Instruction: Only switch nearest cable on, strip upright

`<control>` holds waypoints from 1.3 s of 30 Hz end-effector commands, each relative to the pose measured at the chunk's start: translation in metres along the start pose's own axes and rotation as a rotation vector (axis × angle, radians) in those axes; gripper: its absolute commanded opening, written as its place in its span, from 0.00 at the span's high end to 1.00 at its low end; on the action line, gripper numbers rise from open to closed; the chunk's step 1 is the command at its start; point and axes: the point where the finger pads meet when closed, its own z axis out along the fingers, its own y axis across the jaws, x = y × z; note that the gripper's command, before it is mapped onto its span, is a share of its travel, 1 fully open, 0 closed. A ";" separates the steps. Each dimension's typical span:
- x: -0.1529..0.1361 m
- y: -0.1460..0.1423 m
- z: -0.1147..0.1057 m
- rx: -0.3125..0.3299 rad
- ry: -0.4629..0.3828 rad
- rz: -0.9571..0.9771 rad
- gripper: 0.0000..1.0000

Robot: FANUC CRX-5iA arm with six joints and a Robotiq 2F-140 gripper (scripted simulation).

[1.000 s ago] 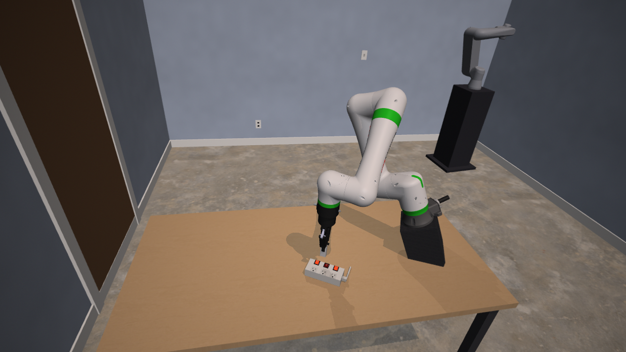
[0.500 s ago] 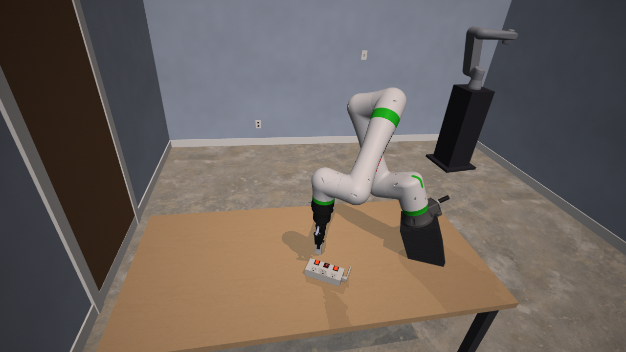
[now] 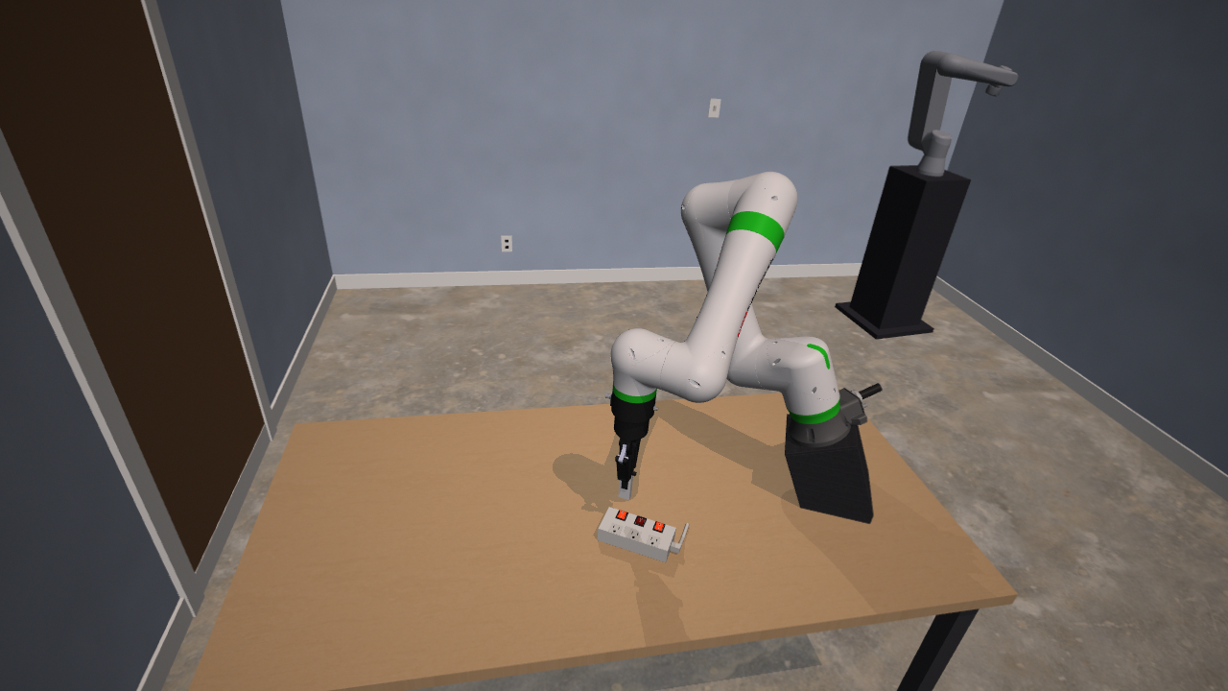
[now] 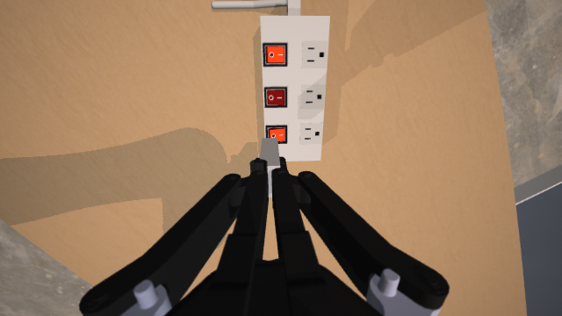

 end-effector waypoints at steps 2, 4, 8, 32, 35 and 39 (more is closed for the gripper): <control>0.000 0.000 0.000 0.000 0.000 0.000 1.00; 0.000 0.000 0.000 0.000 0.000 0.000 1.00; 0.000 0.000 0.000 0.000 0.000 0.000 1.00; 0.000 0.000 0.013 0.000 0.000 0.000 1.00; 0.000 0.000 0.015 0.000 0.000 0.000 1.00; 0.000 0.000 0.021 0.000 0.000 0.000 1.00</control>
